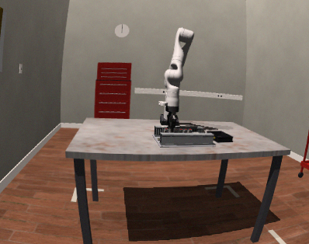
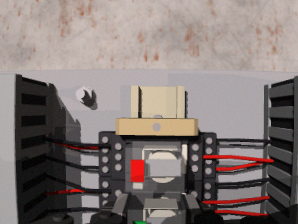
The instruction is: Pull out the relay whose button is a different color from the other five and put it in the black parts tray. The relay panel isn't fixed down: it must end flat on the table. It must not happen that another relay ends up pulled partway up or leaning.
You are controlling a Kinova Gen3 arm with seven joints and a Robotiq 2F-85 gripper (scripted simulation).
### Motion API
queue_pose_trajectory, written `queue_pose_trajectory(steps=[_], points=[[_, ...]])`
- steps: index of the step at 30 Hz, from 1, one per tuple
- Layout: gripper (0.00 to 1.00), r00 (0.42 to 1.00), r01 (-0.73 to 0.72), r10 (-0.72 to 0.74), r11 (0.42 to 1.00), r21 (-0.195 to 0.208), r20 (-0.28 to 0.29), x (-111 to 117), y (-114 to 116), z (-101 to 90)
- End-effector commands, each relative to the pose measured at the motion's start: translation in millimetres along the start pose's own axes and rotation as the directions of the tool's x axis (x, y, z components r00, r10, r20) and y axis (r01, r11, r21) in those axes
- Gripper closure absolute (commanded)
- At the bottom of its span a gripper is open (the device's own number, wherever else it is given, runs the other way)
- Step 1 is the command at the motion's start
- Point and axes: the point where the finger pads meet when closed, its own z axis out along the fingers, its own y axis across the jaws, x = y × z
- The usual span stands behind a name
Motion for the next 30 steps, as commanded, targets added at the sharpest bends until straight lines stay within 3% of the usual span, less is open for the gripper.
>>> queue_pose_trajectory(steps=[1,30], points=[[1.00,1.000,0.000,0.000,1.000,0.003,0.000,0.1,-0.5,-0.6],[1.00,1.000,0.000,0.000,0.999,0.053,0.000,0.1,0.8,-0.8]])
